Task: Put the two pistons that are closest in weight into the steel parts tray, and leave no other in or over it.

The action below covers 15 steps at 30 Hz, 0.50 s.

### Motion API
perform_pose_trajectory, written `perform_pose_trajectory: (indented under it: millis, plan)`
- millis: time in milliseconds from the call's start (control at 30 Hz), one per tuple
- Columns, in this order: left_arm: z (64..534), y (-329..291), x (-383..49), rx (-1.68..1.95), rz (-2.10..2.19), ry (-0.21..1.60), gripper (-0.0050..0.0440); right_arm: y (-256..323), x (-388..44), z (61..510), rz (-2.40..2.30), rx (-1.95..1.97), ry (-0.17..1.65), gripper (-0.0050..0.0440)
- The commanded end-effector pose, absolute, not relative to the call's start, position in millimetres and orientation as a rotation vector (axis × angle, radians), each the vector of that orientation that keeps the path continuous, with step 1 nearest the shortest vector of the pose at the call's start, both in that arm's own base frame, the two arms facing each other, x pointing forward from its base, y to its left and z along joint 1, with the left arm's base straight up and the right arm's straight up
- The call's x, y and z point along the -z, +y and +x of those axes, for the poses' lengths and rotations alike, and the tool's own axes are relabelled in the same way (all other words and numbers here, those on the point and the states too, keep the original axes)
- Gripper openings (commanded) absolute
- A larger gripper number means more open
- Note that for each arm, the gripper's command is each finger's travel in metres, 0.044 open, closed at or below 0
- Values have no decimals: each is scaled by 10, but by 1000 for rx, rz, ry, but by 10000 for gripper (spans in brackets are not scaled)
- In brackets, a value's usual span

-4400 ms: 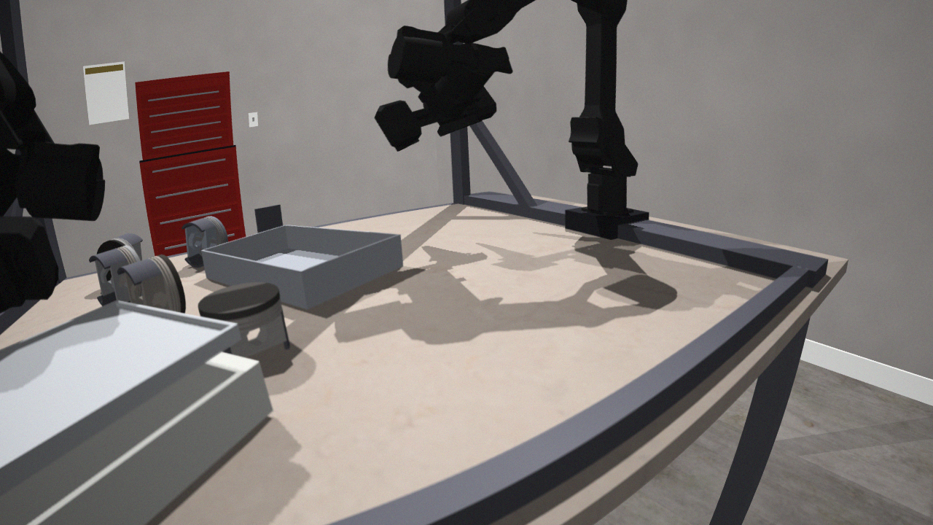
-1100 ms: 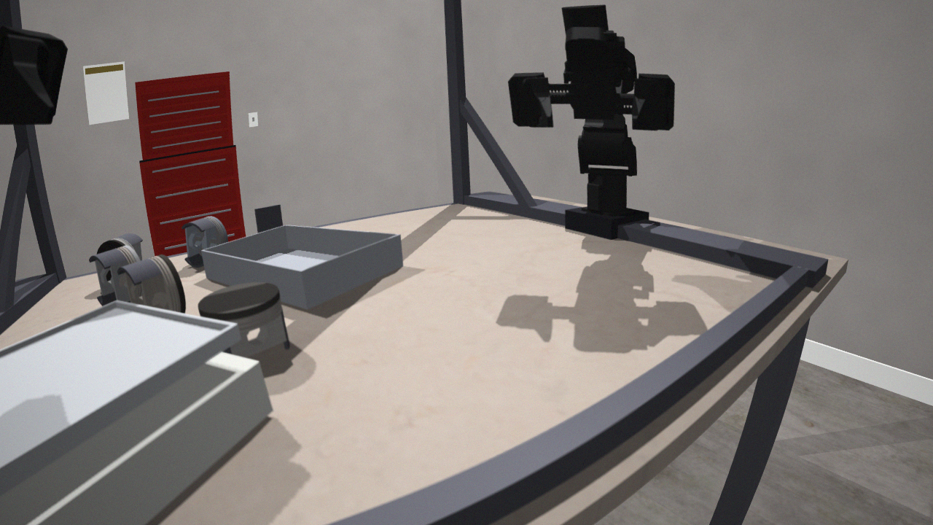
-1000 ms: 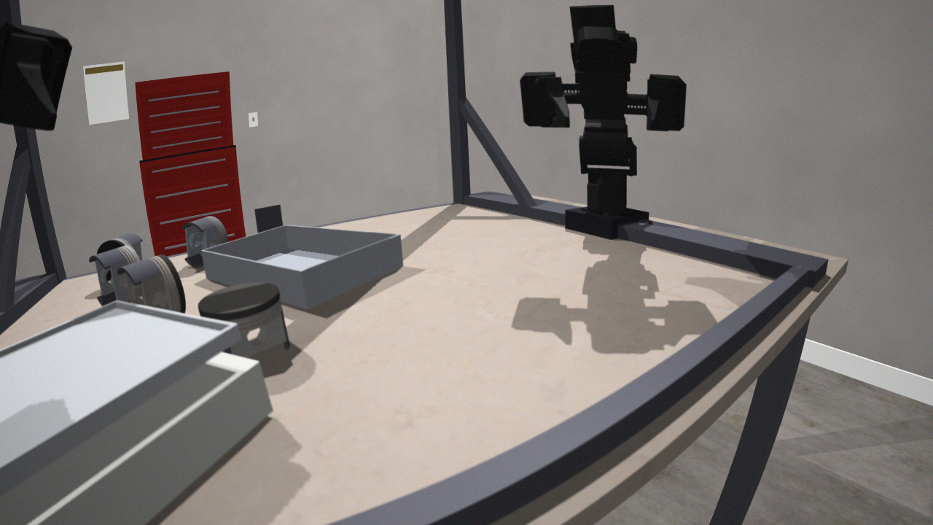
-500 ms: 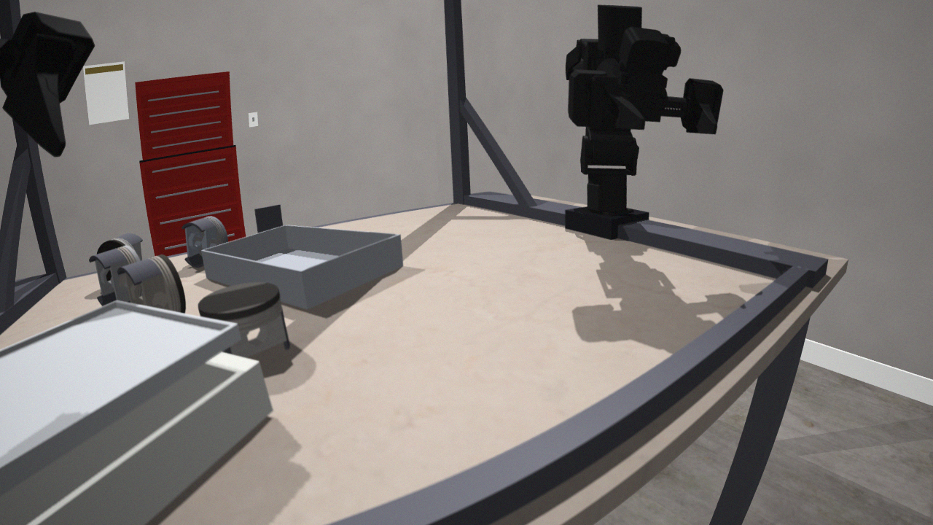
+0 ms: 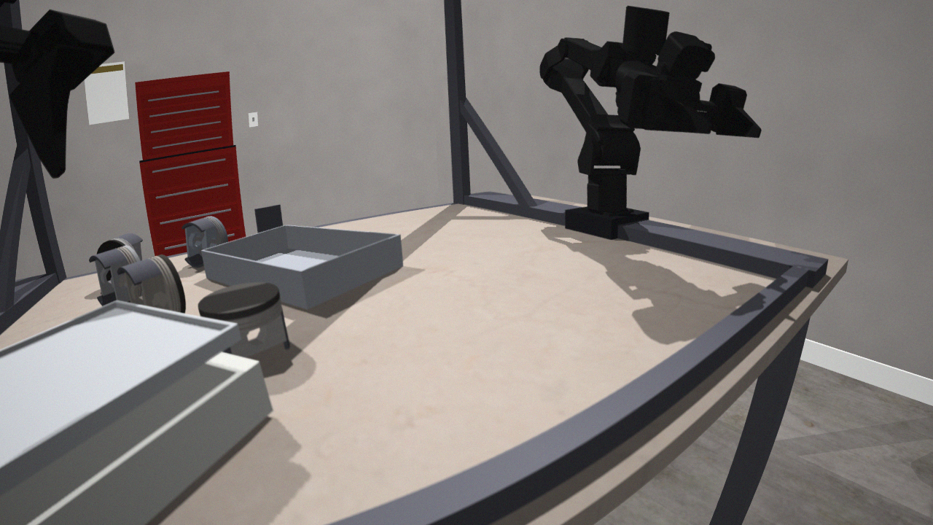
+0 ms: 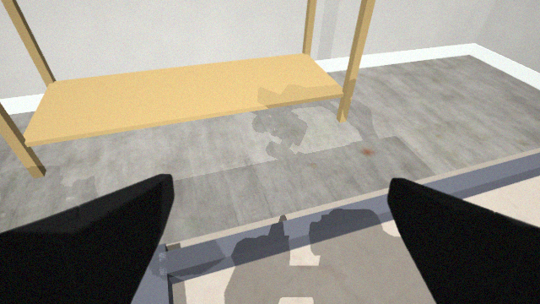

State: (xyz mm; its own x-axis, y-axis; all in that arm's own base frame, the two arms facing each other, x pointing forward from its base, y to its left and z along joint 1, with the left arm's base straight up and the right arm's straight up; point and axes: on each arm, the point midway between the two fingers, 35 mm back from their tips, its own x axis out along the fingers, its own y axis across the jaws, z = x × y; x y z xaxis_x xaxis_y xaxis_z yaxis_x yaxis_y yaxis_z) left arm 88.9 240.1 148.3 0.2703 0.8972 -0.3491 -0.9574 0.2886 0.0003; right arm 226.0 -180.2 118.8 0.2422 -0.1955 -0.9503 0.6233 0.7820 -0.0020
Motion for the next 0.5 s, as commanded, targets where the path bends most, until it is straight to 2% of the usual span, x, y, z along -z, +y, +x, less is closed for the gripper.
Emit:
perform_pose_trajectory:
  millis: [0,467]
  plan:
    - [691,2514,-1594,-1313,-236,305,400,-1840,-1263,2304,438,573,1250,378]
    - [638,2607,-1580,-1273,-448,575,400,-1839,-1257,2303,478,553,1364,378]
